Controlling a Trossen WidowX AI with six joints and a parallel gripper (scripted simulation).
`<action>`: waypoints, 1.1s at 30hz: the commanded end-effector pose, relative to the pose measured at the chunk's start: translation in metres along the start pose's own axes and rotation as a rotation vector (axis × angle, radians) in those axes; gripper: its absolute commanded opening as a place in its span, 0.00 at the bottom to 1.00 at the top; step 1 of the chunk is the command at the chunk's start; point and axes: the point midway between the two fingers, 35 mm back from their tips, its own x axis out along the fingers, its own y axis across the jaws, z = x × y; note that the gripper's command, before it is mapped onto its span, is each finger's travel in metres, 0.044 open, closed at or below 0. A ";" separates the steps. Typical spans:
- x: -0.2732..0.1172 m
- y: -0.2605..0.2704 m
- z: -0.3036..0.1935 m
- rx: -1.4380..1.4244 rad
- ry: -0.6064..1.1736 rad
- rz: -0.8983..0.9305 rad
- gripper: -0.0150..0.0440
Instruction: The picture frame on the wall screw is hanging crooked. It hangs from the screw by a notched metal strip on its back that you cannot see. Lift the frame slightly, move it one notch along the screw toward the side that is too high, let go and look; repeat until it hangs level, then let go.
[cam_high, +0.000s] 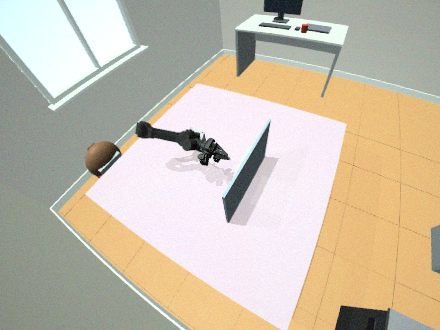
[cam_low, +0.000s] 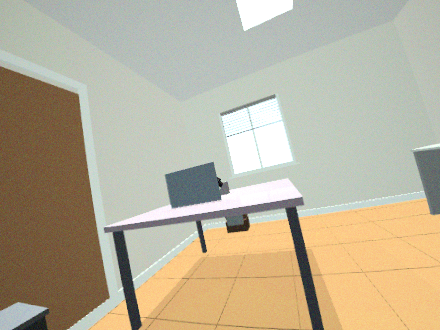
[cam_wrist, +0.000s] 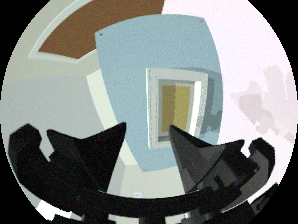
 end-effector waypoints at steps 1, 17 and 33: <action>-0.021 -0.009 -0.005 0.108 0.011 -0.007 0.69; -0.042 0.044 -0.022 0.154 0.013 -0.011 0.69; -0.042 0.044 -0.022 0.154 0.013 -0.011 0.69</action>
